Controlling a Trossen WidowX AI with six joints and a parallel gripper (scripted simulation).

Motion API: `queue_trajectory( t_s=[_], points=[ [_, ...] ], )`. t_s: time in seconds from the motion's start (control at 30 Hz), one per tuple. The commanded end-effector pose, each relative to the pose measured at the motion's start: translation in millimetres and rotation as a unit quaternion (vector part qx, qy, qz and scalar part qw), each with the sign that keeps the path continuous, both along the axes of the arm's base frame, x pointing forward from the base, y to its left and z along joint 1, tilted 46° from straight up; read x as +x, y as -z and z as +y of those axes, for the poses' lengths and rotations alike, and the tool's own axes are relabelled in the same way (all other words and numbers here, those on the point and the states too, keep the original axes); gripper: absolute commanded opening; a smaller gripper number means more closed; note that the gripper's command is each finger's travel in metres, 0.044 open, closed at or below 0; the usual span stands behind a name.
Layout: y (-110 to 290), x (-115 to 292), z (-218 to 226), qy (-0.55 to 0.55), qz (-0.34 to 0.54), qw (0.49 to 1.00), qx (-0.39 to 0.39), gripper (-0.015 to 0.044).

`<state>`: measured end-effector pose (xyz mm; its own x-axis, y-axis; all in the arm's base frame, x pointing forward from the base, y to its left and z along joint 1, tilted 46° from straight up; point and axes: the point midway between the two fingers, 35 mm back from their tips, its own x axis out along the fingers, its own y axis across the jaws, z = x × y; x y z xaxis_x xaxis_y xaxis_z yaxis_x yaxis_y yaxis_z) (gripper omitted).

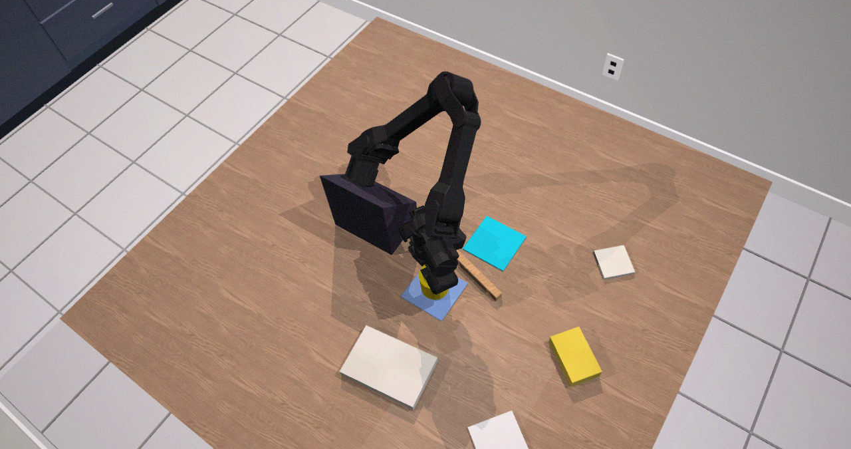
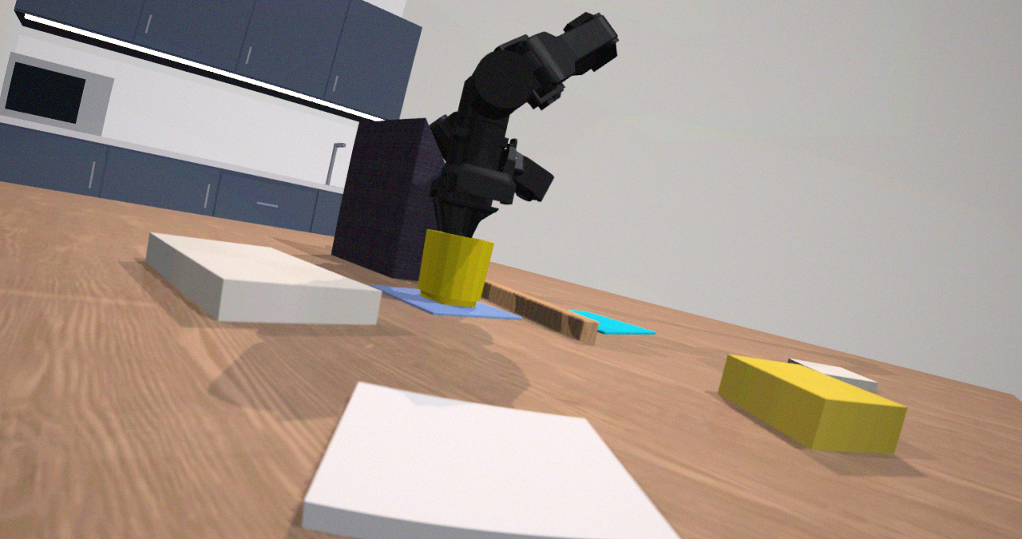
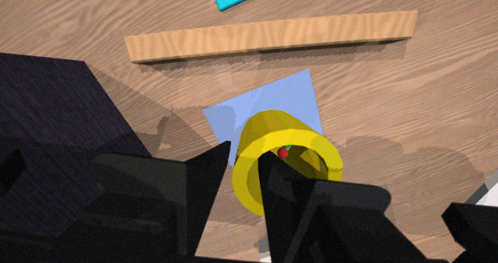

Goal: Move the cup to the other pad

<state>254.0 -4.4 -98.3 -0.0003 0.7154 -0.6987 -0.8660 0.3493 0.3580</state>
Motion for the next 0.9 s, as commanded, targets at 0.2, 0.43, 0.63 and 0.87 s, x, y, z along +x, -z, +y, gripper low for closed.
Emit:
queue_trajectory(
  t_s=[0.2, 0.43, 0.63, 0.87],
  points=[
    [0, 0, 0, 0.000, -0.001, 1.000, 0.000, 0.0060],
    [0, 0, 0, 0.000, -0.001, 1.000, 0.000, 0.0000],
    [-8, 1, -9, 0.001, 0.000, 1.000, 0.000, 0.0000],
    [-27, -5, -27, 0.002, 0.002, 1.000, 0.001, 0.0000]
  ],
)
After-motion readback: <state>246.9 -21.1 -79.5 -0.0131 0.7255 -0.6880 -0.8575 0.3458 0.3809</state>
